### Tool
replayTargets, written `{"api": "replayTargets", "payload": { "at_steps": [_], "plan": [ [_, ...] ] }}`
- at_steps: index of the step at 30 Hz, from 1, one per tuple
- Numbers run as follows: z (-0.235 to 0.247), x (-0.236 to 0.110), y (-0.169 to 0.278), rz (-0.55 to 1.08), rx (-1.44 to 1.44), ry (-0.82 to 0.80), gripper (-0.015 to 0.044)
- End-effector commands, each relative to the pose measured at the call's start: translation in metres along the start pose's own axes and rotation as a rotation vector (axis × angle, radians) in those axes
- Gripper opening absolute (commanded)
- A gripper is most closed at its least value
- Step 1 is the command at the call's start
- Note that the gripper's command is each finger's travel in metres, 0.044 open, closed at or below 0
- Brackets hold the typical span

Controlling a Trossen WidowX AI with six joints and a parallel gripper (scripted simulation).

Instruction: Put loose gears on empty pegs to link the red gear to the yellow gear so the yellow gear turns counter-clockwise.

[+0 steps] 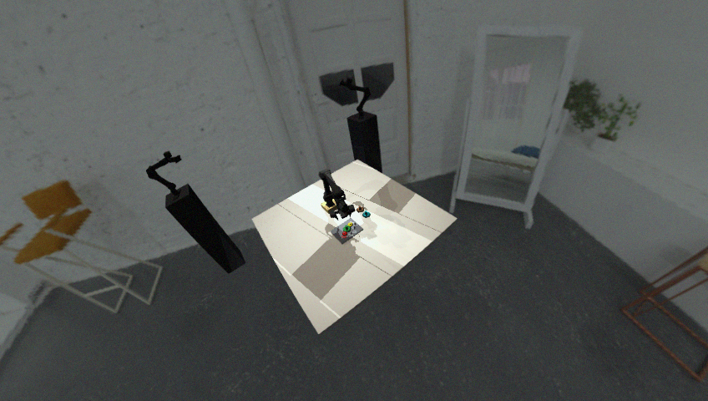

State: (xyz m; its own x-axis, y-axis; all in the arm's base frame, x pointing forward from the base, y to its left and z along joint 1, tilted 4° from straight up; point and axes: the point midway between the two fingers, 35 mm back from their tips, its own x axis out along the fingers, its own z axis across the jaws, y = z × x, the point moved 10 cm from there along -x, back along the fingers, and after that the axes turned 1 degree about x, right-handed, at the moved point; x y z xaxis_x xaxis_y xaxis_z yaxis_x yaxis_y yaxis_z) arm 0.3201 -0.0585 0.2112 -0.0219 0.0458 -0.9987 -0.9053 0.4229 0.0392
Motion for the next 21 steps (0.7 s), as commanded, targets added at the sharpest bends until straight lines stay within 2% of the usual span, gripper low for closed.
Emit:
{"api": "replayTargets", "payload": {
  "at_steps": [1, 12, 16, 21],
  "plan": [
    [0.0, 0.0, 0.0, 0.002, -0.004, 0.001, 0.044],
    [0.002, 0.0, 0.001, 0.002, -0.004, 0.001, 0.044],
    [0.052, -0.008, 0.021, -0.001, -0.004, -0.002, 0.044],
    [0.118, -0.019, 0.067, -0.002, -0.02, -0.005, 0.044]
  ]
}}
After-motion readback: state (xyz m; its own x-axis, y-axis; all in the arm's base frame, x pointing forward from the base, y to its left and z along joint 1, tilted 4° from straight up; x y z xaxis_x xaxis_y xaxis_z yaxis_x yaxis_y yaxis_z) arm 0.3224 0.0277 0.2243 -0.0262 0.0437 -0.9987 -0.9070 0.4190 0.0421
